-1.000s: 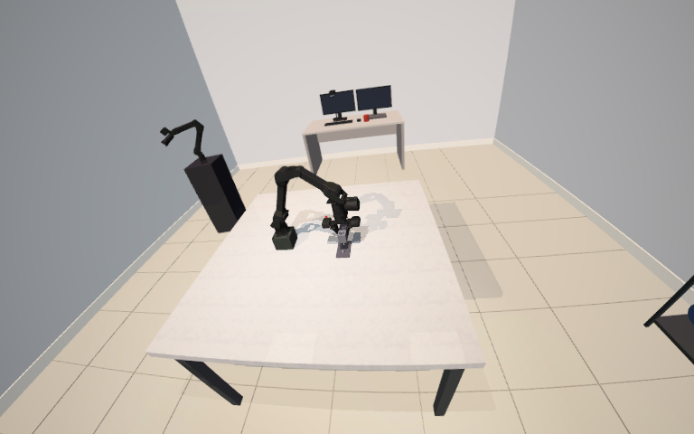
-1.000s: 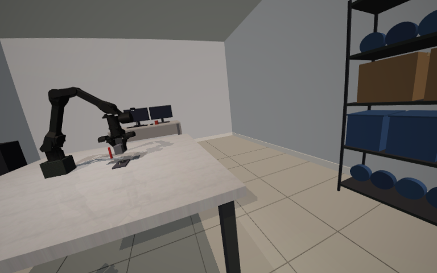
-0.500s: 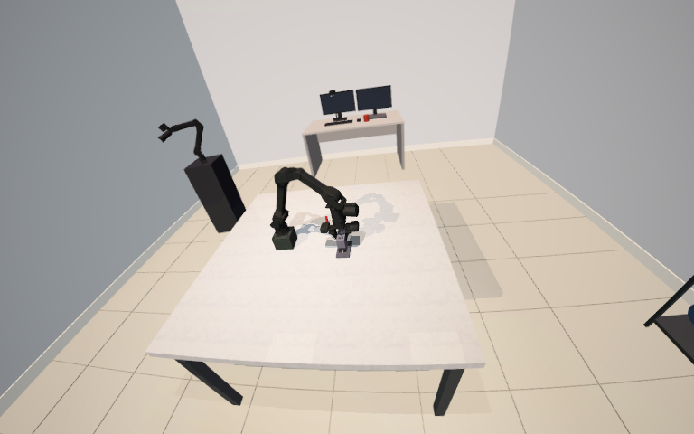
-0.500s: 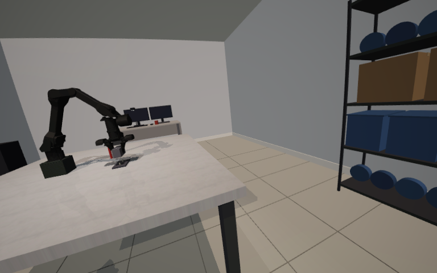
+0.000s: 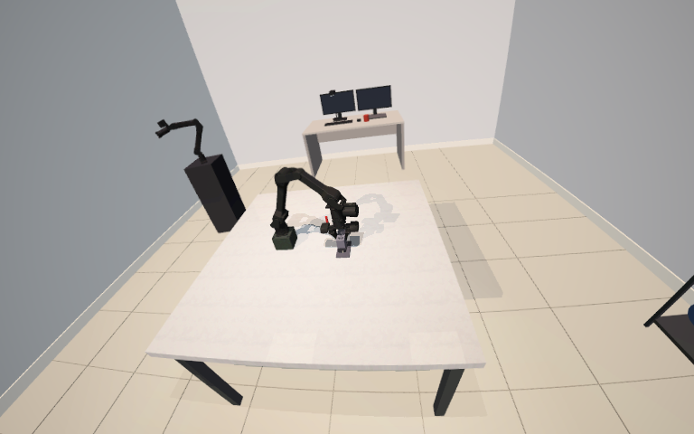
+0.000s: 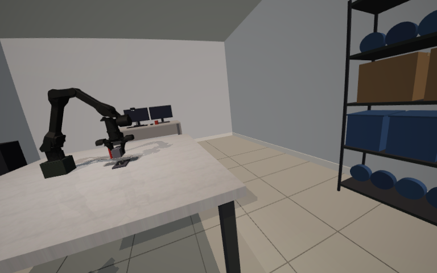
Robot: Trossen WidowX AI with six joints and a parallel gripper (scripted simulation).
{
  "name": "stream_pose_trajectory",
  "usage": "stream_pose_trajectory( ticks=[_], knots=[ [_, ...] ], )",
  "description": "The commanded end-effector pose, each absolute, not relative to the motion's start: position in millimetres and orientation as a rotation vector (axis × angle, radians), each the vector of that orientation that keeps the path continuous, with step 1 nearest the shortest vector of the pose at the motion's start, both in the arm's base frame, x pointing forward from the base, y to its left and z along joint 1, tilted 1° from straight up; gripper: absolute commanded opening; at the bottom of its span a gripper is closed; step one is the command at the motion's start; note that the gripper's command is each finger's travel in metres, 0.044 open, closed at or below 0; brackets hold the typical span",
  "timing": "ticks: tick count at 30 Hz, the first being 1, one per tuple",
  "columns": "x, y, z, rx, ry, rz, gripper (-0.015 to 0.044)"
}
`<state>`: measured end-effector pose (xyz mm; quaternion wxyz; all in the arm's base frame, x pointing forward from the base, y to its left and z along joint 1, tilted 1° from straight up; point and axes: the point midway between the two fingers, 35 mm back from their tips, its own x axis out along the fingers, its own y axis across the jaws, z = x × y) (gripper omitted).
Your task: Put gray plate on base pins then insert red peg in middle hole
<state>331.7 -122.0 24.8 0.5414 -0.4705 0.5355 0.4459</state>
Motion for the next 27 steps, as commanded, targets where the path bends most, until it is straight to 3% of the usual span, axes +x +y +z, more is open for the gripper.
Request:
stream_pose_trajectory(
  ticks=[1,27],
  knots=[
    [331.0,-121.9,22.8,-1.118,1.272,1.066,0.0],
    [330.9,-122.2,2.6,-1.118,1.273,1.066,0.0]
  ],
)
